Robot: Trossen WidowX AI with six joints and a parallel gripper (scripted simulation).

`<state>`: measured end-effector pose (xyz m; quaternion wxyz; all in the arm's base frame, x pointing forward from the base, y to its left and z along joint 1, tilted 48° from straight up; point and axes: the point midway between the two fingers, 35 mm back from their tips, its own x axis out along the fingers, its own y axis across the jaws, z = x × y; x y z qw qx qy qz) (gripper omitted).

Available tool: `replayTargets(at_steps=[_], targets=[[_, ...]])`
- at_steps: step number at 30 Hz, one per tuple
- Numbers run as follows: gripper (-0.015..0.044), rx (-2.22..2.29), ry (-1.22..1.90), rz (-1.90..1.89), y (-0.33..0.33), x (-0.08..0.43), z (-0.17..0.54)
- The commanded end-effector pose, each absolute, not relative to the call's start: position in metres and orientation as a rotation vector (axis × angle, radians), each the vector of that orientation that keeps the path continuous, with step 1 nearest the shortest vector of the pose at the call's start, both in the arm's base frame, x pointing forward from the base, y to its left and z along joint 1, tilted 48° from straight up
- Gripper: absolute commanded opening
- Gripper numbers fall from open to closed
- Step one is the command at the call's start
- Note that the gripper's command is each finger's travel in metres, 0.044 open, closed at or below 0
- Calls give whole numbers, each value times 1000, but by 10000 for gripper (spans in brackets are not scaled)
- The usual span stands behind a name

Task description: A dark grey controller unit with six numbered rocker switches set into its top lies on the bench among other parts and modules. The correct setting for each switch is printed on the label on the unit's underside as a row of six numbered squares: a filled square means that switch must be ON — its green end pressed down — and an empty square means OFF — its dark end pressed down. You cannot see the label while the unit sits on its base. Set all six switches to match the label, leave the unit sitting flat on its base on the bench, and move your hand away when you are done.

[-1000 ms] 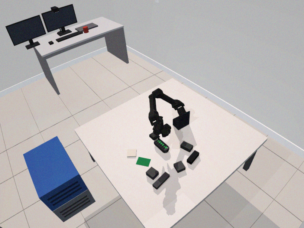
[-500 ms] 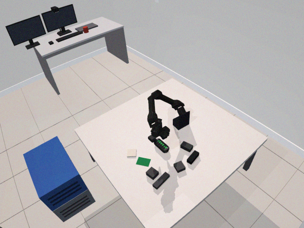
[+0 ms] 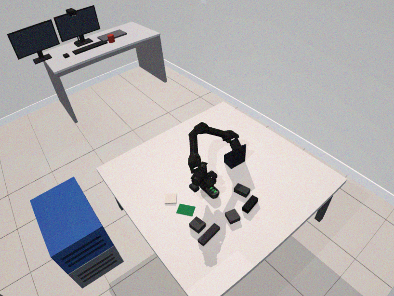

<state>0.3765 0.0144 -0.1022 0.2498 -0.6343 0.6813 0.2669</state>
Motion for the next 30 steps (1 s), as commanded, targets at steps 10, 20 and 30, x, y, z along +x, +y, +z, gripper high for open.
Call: replayTargets(at_steps=[10,20,30], targets=[[0,-1728,1852,725,15,378,-102],[79,-1727,1850,725,28,380,-90],[236,-1725,1850,727,52,381,-68]])
